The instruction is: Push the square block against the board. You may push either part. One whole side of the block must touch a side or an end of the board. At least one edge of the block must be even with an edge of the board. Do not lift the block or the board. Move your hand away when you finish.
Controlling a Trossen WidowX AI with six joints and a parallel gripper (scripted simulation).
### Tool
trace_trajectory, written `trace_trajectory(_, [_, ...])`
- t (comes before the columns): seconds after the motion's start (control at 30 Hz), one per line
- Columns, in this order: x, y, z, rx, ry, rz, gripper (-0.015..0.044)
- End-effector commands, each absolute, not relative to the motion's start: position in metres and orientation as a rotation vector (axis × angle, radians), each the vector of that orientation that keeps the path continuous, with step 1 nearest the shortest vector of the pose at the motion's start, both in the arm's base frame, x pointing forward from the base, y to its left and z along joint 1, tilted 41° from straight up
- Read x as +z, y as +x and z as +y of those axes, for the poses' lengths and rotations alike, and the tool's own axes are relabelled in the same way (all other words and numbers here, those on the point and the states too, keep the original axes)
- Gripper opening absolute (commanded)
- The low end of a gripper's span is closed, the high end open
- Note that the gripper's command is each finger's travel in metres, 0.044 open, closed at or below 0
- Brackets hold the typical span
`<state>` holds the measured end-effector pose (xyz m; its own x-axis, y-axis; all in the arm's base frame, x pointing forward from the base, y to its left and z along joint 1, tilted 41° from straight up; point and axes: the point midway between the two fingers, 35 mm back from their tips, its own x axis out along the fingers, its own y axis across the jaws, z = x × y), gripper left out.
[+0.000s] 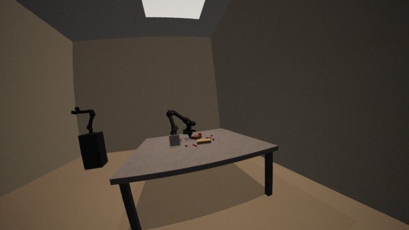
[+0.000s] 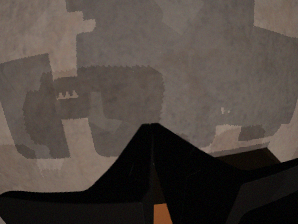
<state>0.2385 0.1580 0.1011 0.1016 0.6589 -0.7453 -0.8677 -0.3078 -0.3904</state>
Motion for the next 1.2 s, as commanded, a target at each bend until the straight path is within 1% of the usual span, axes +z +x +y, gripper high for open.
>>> trace_trajectory(0.0, [0.099, 0.241, 0.157, 1.54, -1.089, 0.268, 0.0])
trace_trajectory(1.17, [0.081, 0.261, 0.135, 1.542, -1.095, 0.275, 0.0])
